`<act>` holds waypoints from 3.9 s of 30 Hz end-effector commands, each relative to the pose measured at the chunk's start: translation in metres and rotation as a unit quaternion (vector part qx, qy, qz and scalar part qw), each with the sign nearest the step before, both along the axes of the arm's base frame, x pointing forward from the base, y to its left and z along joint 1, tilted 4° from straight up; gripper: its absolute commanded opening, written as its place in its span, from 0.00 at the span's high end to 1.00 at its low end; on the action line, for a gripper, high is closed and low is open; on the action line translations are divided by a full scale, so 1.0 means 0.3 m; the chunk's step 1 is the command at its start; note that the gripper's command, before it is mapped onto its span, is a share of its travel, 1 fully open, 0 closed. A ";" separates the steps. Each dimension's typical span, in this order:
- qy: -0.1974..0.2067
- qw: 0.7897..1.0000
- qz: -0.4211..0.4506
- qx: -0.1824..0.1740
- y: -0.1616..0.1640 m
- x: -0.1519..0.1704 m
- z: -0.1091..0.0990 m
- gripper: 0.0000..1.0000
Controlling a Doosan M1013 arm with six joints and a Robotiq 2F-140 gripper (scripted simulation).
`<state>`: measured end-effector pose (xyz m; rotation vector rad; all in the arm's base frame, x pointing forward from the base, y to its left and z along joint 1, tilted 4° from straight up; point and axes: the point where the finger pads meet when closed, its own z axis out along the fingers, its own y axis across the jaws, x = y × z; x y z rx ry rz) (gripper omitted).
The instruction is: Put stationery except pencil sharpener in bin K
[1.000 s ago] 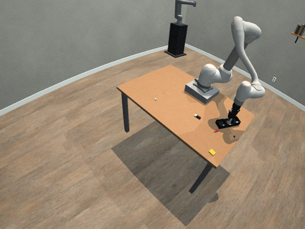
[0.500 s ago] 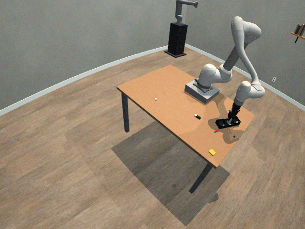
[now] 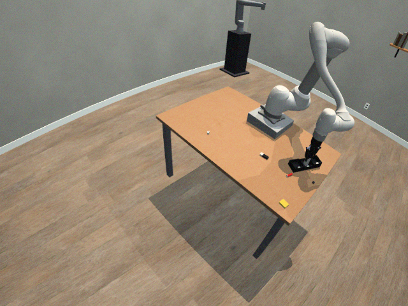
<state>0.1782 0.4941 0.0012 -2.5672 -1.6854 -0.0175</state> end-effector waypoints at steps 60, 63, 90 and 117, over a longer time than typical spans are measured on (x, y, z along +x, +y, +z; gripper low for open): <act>0.002 1.000 0.001 -0.003 -0.015 -0.014 -0.013 0.85; 0.002 1.000 0.001 -0.003 -0.015 -0.014 -0.013 0.85; 0.002 1.000 0.001 -0.003 -0.011 -0.001 0.094 0.85; 0.002 1.000 0.001 -0.003 -0.011 -0.001 0.096 0.85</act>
